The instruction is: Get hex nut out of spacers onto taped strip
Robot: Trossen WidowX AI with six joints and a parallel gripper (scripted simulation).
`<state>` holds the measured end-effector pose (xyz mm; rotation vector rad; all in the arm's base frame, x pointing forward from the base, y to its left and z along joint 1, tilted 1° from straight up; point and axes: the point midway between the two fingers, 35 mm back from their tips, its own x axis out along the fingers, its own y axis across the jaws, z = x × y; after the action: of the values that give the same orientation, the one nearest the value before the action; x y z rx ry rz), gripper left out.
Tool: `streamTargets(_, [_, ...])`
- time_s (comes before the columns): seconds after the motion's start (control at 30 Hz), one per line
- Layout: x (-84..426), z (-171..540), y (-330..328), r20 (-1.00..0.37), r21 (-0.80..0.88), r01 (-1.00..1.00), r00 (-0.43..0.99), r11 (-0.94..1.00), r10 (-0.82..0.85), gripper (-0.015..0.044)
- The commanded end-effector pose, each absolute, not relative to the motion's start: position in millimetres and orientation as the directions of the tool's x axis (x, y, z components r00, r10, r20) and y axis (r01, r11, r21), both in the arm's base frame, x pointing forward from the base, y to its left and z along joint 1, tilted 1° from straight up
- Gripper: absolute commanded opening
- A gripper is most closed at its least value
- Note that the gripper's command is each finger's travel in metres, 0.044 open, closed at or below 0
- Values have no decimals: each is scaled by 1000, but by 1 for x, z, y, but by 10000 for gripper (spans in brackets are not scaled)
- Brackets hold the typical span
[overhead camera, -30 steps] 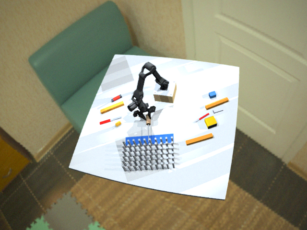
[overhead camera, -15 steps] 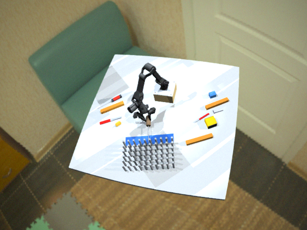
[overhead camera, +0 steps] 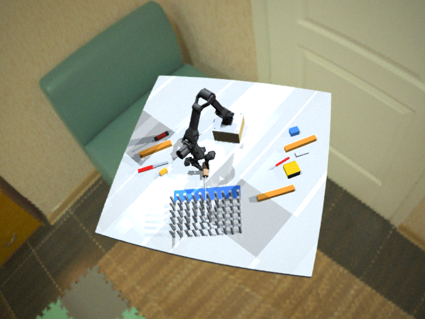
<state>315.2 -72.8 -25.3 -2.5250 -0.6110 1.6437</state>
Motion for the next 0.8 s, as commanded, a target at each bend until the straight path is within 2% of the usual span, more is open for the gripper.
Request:
streamTargets(0.0, [321,-25,-73,-863,-266,287,354,-920,360,0])
streamTargets(0.77, [339,-24,-68,-863,-266,287,355,-920,360,0])
